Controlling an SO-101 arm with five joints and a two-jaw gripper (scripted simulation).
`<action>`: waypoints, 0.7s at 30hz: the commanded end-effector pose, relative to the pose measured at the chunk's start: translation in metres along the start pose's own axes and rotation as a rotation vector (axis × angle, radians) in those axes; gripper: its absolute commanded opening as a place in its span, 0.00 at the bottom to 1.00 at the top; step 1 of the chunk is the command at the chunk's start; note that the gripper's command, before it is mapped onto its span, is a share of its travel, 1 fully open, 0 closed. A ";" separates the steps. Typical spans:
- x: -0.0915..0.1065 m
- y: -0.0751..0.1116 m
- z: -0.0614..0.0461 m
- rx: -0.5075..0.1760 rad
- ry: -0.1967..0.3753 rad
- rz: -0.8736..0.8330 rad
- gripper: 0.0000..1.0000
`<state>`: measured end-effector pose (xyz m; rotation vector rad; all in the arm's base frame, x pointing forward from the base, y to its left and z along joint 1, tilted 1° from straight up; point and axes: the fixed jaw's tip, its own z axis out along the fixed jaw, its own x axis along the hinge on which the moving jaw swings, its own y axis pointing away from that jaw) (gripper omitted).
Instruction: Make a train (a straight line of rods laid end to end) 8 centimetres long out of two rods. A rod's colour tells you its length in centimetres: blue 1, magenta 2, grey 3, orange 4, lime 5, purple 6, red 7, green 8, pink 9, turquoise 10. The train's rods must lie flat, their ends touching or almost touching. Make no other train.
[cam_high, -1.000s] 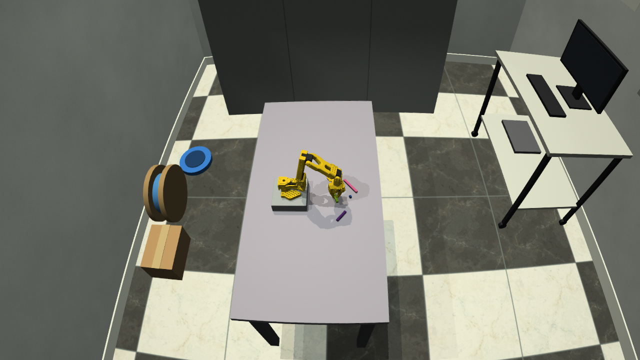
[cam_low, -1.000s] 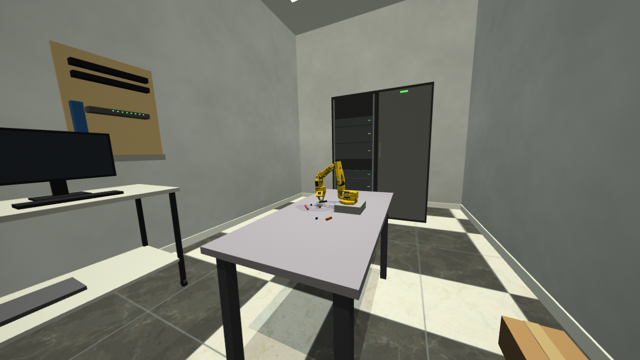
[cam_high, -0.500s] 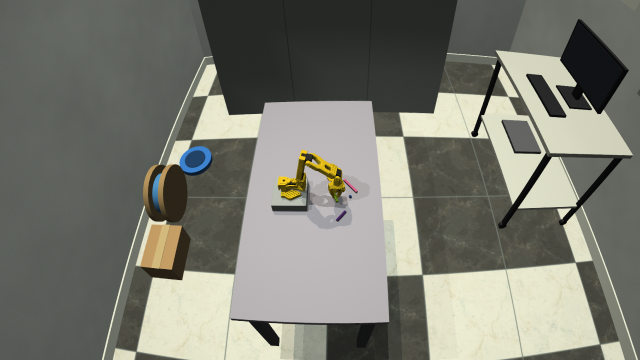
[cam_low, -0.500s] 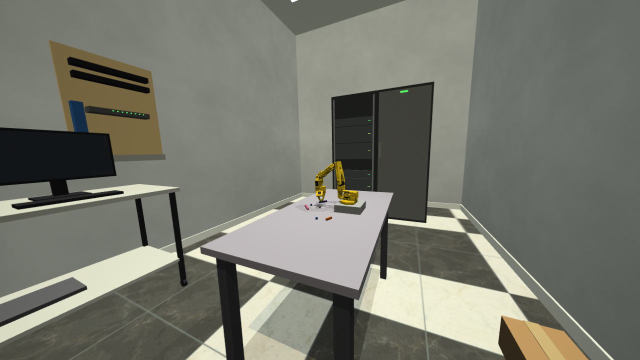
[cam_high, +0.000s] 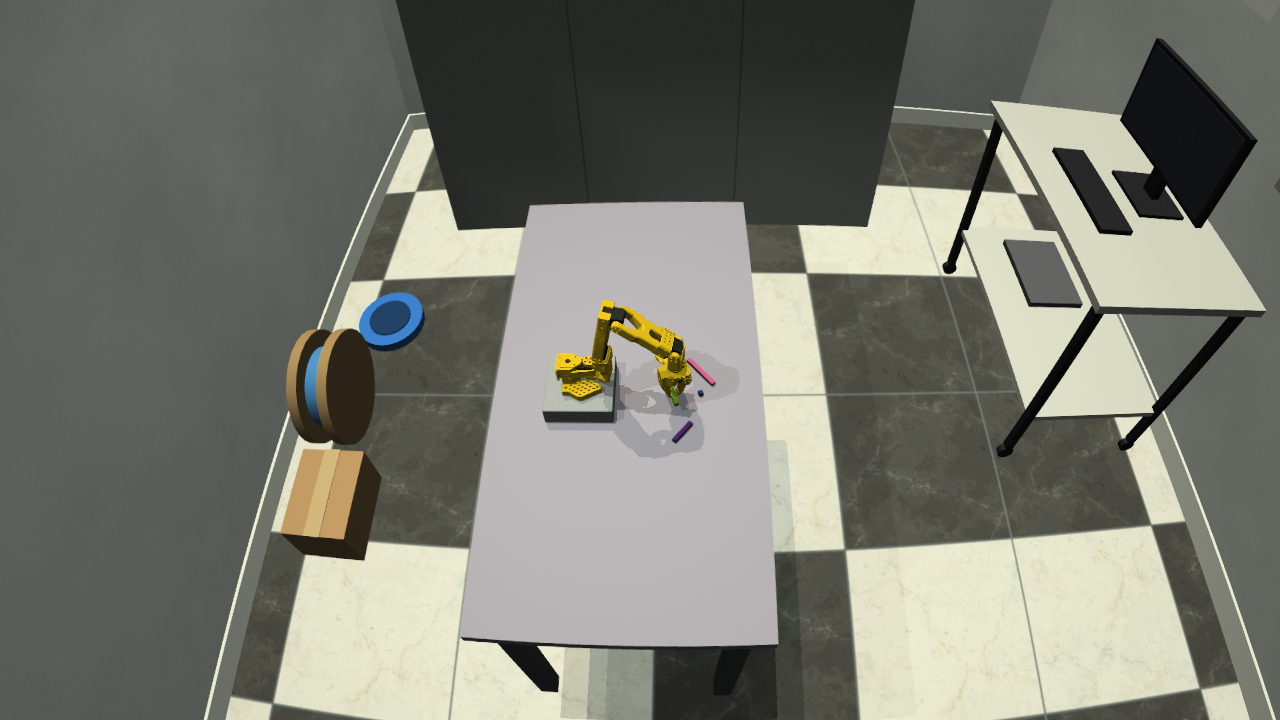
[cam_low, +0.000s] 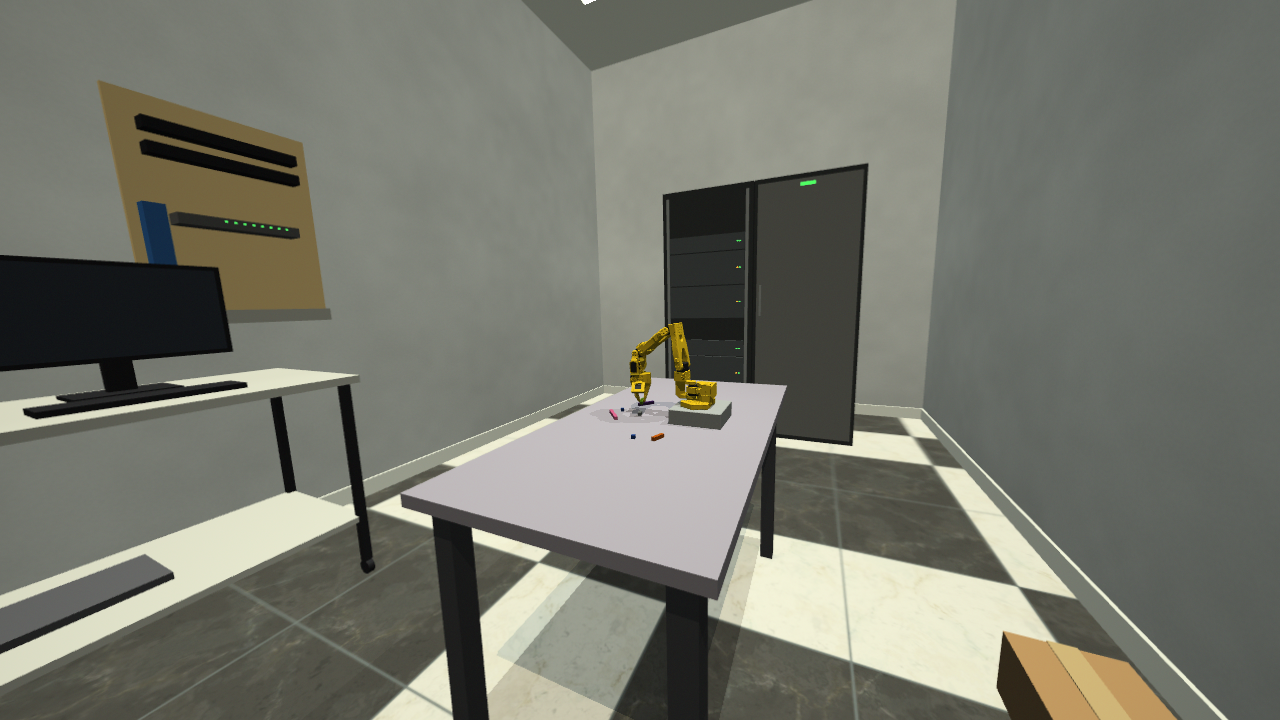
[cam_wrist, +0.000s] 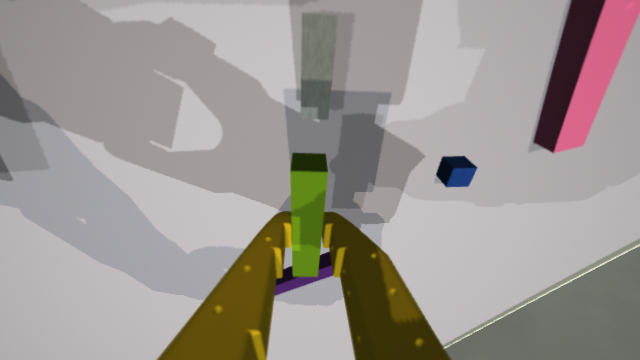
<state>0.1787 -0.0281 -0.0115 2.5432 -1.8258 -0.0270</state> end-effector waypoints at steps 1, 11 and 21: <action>0.001 0.003 0.002 -0.008 -0.006 0.005 0.00; 0.002 0.003 0.001 0.000 -0.002 0.007 0.00; 0.002 0.003 0.001 0.000 -0.002 0.007 0.00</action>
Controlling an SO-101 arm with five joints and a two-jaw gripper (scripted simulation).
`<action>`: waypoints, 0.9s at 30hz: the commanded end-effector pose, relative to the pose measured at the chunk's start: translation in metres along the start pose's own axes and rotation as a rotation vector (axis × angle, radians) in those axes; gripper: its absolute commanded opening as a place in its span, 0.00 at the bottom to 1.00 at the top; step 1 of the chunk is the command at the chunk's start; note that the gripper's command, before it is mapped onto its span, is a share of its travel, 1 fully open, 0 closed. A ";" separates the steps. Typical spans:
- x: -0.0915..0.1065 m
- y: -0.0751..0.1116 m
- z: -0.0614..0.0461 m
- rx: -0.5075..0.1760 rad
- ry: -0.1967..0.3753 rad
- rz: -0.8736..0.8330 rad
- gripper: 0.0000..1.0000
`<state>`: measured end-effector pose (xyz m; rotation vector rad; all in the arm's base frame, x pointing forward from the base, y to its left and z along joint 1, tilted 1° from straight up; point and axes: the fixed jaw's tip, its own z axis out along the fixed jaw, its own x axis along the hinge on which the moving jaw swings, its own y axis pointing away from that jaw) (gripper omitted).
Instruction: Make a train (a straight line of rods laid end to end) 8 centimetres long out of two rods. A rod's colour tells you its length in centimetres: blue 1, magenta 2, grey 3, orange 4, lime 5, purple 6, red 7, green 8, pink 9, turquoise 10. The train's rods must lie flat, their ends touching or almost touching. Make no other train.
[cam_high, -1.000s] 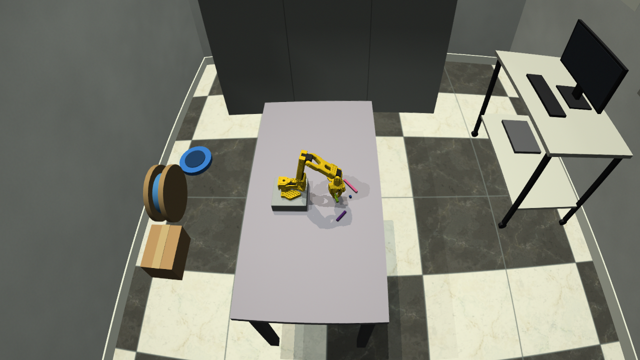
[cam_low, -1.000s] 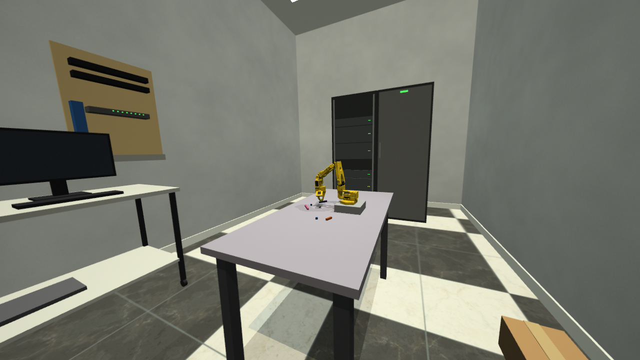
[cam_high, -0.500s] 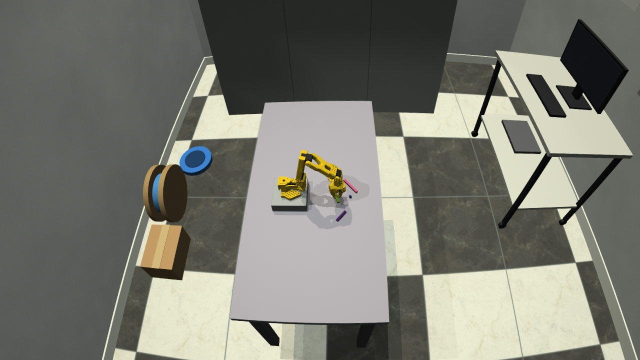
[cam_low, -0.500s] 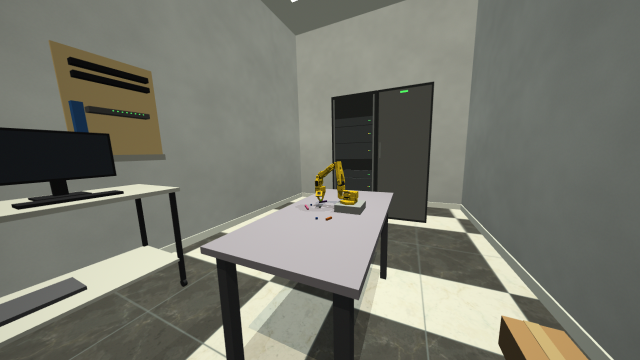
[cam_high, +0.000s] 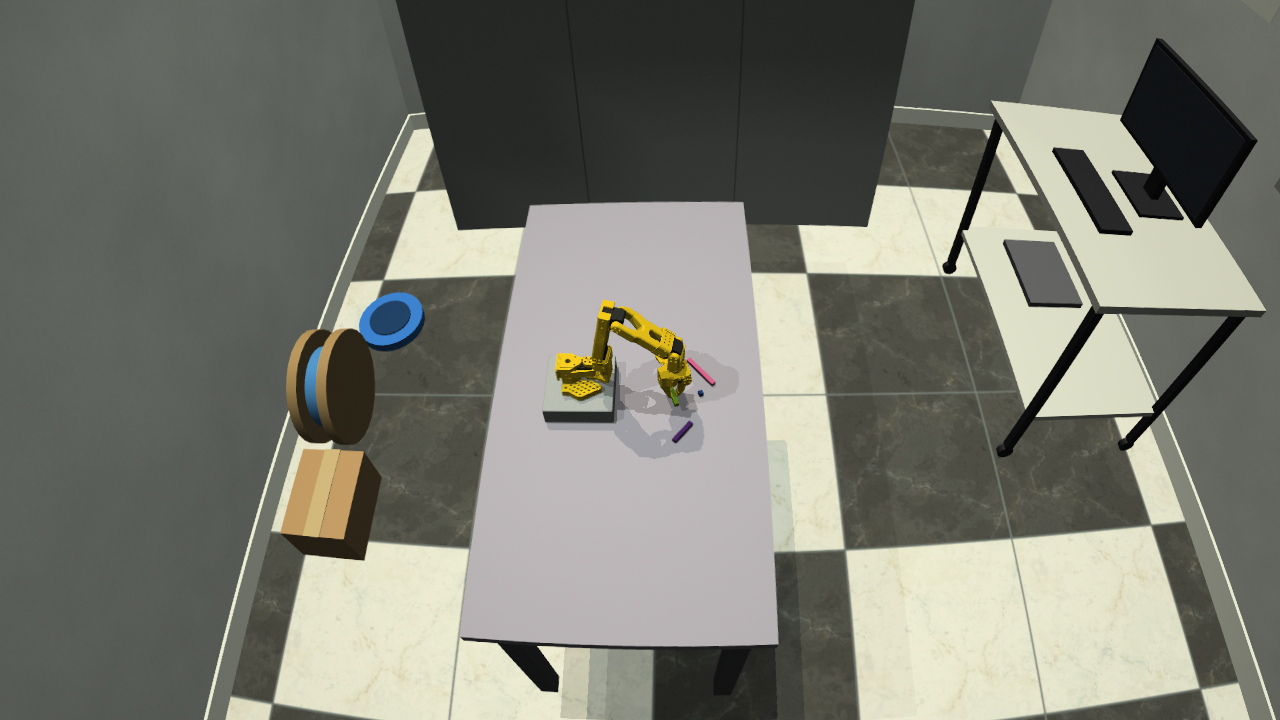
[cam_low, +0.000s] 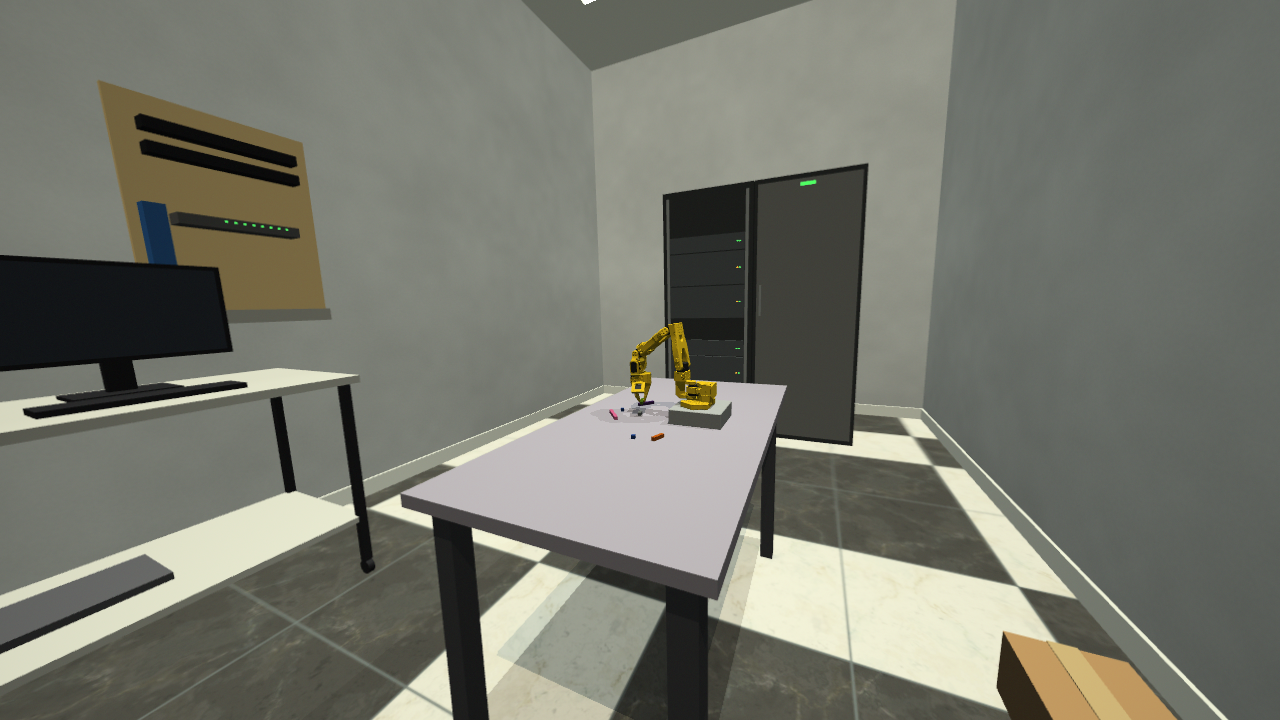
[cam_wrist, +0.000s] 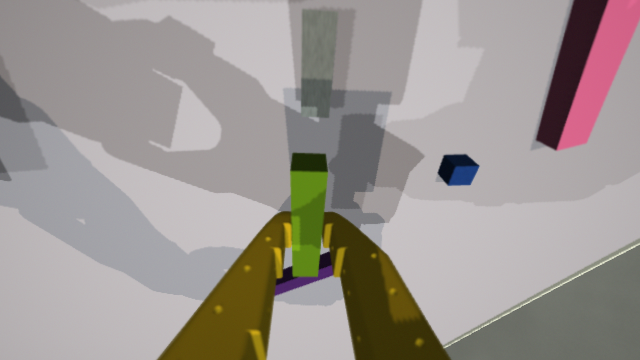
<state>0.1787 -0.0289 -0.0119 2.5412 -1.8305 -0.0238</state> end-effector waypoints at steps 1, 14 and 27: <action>0.001 0.003 0.001 -0.002 -0.003 0.003 0.00; 0.001 0.003 0.004 -0.002 -0.003 0.003 0.00; 0.001 0.003 0.018 -0.002 -0.003 0.003 0.00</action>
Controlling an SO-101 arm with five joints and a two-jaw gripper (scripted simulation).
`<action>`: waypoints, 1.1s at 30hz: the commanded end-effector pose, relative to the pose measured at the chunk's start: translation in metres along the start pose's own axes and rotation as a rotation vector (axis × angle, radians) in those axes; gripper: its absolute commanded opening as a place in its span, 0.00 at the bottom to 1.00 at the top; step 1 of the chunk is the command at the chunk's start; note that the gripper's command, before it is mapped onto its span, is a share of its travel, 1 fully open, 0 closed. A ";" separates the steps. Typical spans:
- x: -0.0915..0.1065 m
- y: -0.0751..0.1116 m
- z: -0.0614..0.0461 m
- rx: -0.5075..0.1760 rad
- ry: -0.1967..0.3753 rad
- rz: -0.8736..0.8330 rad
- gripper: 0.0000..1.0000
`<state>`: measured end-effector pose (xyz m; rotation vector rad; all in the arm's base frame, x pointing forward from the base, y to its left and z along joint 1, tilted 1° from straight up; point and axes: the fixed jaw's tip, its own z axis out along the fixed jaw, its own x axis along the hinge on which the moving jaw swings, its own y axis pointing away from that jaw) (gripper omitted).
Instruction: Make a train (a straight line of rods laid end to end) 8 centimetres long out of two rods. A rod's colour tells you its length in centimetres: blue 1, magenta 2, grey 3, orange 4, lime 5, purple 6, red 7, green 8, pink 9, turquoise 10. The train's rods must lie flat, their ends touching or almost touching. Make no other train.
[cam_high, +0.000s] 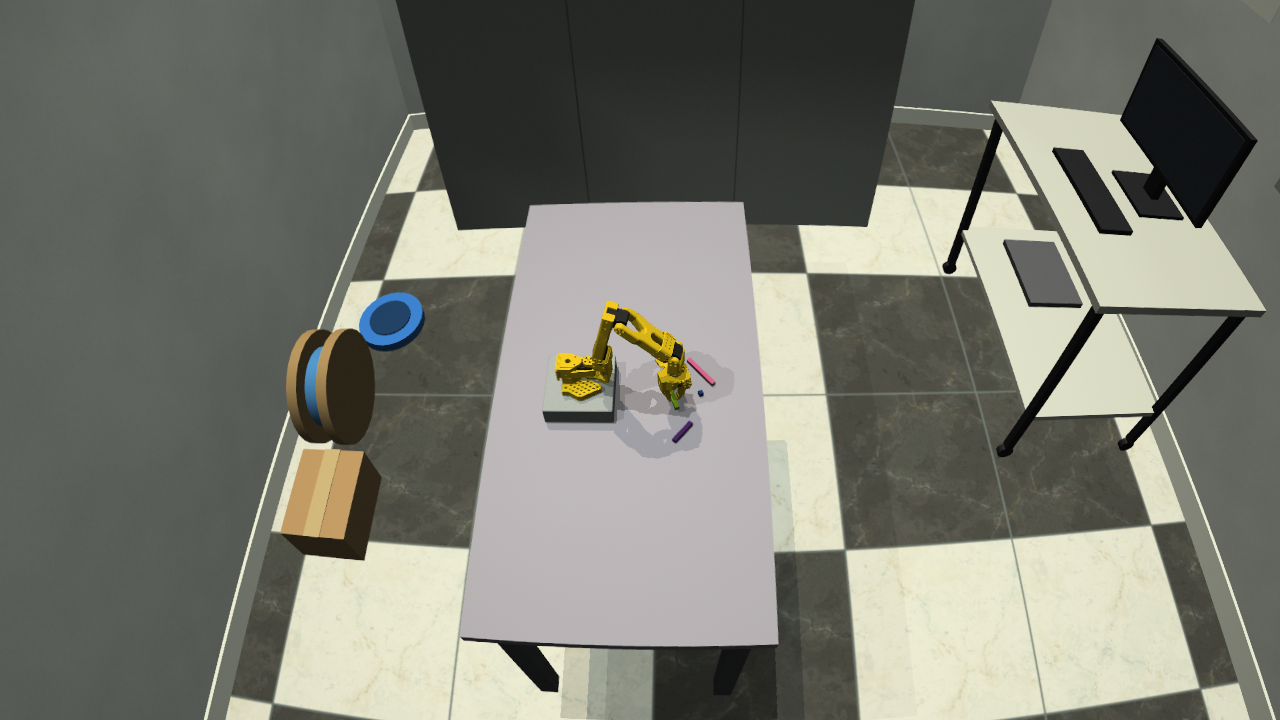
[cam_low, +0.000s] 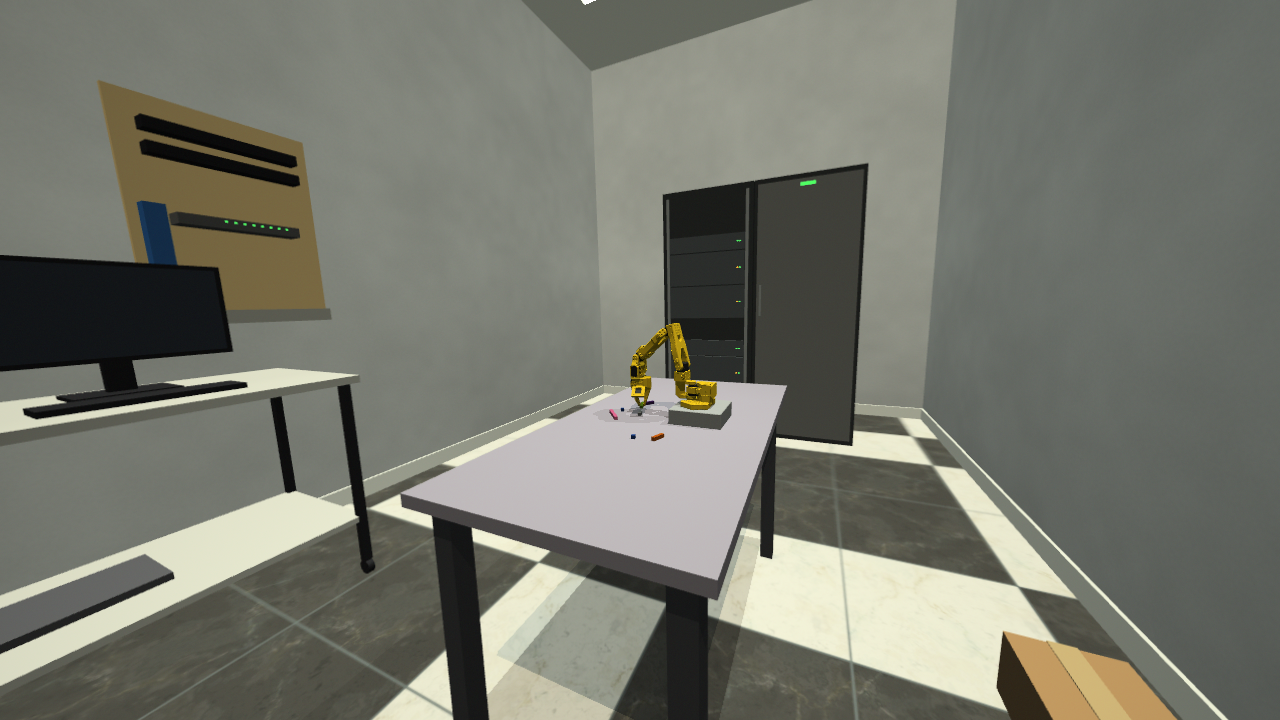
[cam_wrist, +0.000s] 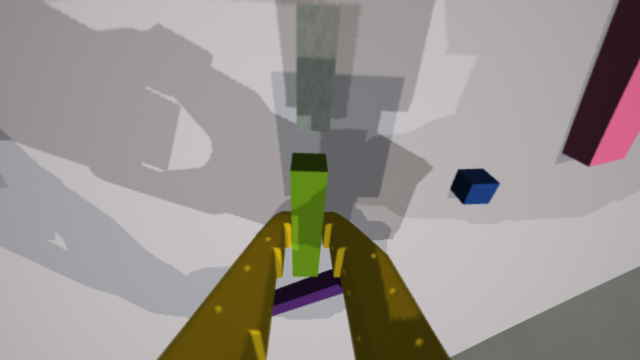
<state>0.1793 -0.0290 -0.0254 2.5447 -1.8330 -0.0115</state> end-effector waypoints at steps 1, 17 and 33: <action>0.000 0.004 0.006 -0.010 -0.007 0.003 0.00; -0.001 0.005 0.009 -0.018 -0.011 0.002 0.00; -0.001 0.004 0.009 -0.018 -0.011 0.002 0.00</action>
